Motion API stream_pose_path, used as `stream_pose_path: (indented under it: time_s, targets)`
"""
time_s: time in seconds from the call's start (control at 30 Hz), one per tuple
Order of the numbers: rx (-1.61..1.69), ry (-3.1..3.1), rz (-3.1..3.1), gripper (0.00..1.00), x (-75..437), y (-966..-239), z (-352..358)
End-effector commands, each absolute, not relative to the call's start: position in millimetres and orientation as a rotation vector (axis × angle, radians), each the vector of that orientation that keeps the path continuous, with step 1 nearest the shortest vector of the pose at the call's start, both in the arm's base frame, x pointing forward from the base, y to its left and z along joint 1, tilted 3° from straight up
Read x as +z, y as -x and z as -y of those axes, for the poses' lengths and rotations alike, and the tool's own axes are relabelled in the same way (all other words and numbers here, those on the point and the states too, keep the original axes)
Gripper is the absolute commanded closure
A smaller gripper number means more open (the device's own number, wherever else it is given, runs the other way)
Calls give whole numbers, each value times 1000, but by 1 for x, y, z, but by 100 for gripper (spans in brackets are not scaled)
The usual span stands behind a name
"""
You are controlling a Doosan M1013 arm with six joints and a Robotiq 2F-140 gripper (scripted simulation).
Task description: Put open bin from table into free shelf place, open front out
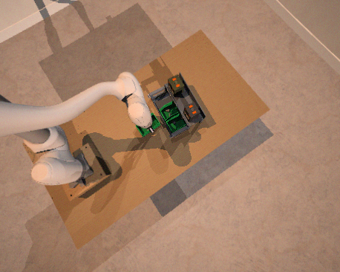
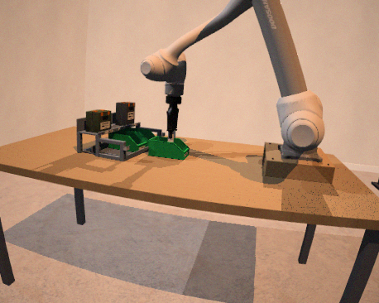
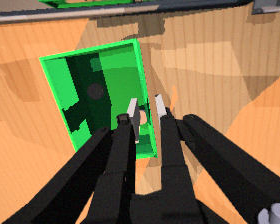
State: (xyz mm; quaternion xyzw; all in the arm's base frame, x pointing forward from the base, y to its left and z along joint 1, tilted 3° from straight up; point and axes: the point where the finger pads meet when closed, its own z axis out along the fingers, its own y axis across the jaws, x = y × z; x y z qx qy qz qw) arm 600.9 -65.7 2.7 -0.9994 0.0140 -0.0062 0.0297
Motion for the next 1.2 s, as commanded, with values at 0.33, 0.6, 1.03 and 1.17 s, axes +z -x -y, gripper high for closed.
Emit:
stream_pose_path:
  time_s: [0.33, 0.6, 1.03, 1.17]
  targets:
    - [-19, 3082, -43, 85, 3, -601, 66]
    - [-19, 3082, -43, 85, 3, -601, 66]
    - [-19, 3082, -43, 100, 3, -601, 66]
    - [-19, 3082, -43, 100, 3, -601, 66]
